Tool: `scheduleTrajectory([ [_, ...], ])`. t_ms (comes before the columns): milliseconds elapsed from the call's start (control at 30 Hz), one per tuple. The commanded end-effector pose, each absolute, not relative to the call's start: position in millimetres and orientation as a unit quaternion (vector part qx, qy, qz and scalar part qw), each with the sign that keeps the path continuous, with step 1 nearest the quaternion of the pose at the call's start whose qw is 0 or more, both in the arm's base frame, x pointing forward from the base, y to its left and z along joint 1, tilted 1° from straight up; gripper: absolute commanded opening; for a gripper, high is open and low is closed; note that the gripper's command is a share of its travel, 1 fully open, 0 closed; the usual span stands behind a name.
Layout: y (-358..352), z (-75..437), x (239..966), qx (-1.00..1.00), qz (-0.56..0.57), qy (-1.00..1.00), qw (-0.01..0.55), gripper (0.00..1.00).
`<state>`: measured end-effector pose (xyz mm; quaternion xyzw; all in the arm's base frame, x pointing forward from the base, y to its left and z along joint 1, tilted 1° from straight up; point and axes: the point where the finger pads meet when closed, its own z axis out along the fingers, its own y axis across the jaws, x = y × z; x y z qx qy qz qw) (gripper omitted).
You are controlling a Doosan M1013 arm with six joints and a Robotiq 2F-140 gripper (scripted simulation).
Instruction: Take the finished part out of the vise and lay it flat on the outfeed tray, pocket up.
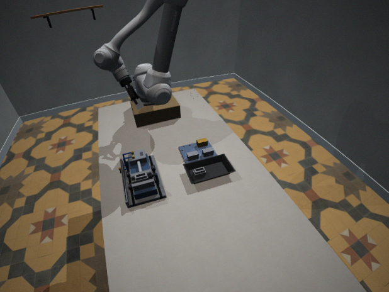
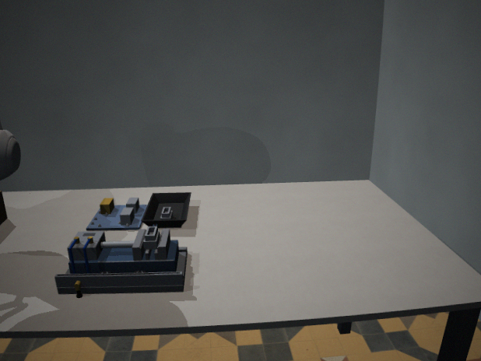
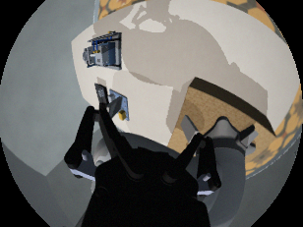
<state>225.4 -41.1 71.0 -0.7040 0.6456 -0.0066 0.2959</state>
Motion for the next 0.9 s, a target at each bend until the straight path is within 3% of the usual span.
scheduleTrajectory([
  [0,-41,71,225,-0.704,-0.007,0.646,0.296,1.00],
  [633,-43,72,226,-0.704,-0.005,0.646,0.295,1.00],
  [867,-82,87,246,-0.716,0.033,0.645,0.263,1.00],
])
